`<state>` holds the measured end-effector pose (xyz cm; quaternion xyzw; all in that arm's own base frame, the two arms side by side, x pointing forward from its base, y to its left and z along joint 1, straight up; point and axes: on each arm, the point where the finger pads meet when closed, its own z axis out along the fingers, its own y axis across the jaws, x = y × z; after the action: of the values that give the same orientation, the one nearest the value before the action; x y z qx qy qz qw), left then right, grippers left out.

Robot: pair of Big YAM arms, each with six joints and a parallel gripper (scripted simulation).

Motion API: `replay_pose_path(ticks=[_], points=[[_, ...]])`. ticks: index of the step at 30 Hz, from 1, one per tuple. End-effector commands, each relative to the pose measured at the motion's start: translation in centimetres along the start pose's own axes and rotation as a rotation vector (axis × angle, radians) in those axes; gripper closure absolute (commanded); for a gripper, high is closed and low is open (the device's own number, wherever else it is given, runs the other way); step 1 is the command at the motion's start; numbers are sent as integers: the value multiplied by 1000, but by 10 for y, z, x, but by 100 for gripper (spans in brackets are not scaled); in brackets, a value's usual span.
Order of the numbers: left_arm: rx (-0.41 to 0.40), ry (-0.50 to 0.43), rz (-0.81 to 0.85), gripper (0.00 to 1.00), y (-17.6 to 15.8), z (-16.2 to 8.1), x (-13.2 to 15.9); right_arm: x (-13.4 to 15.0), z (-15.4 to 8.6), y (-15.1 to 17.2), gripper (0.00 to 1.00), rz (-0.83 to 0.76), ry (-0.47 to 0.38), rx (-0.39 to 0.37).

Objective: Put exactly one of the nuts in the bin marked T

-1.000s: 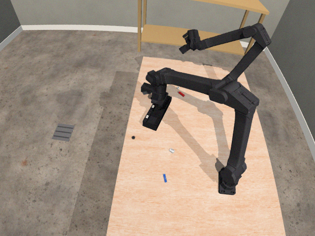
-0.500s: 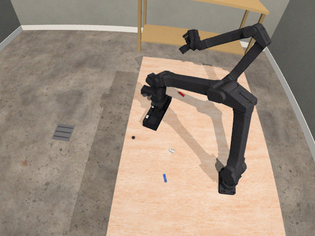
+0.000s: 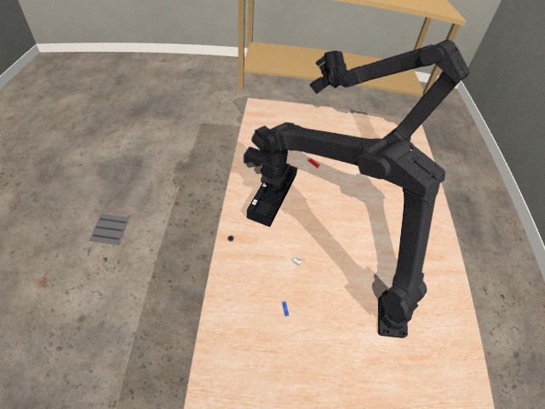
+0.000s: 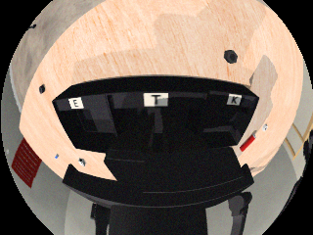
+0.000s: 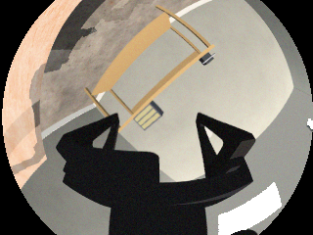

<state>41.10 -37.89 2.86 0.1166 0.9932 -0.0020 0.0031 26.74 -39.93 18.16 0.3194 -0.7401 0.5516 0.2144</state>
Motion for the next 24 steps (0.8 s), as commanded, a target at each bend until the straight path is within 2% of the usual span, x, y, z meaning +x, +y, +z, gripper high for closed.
replay_pose_path(ticks=[1,24], points=[[8,-13,4,91,4,-1,-2,7,3,-1,0,11,14,-3],[6,-9,3,91,4,2,-1,7,3,-1,0,11,14,-3]])
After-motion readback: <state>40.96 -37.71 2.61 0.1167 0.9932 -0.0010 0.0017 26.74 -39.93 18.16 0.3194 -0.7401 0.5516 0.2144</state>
